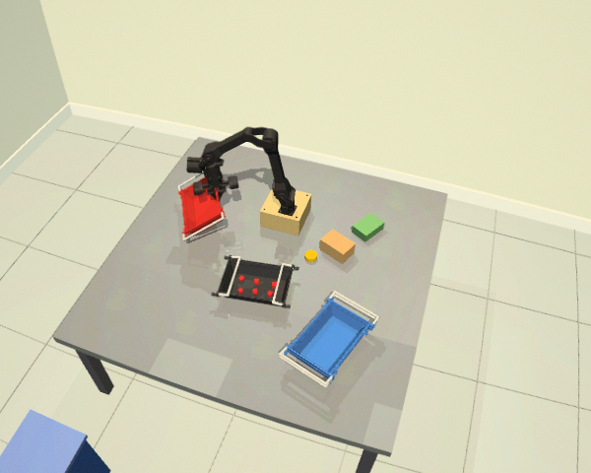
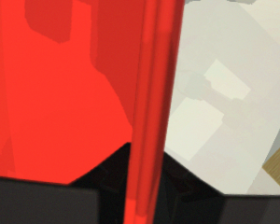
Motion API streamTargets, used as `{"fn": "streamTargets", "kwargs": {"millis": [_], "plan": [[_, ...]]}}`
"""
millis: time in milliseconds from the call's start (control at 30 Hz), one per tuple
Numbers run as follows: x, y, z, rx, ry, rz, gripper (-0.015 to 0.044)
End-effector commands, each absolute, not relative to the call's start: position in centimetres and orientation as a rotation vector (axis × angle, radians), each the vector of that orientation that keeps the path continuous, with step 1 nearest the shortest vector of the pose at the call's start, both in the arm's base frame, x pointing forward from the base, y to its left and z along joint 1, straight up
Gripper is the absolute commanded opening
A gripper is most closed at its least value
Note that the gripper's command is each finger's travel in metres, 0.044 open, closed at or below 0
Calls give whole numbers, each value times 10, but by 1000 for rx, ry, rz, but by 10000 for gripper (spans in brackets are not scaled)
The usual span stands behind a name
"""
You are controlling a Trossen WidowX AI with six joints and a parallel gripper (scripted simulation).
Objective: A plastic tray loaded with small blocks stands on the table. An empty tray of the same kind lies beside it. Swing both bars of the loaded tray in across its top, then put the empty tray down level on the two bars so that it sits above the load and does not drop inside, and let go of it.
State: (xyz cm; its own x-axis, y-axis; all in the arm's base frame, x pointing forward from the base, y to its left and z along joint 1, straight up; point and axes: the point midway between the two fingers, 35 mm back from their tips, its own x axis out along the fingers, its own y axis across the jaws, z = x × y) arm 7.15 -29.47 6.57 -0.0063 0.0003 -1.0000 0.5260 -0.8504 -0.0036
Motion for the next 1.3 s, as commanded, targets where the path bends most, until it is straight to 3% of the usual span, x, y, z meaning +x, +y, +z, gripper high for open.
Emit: {"fn": "streamTargets", "kwargs": {"millis": [0,433,1267], "plan": [[75,-306,87,1894,511,-1901,0],[79,-322,137,1894,509,-1901,0],[79,-322,137,1894,509,-1901,0]]}}
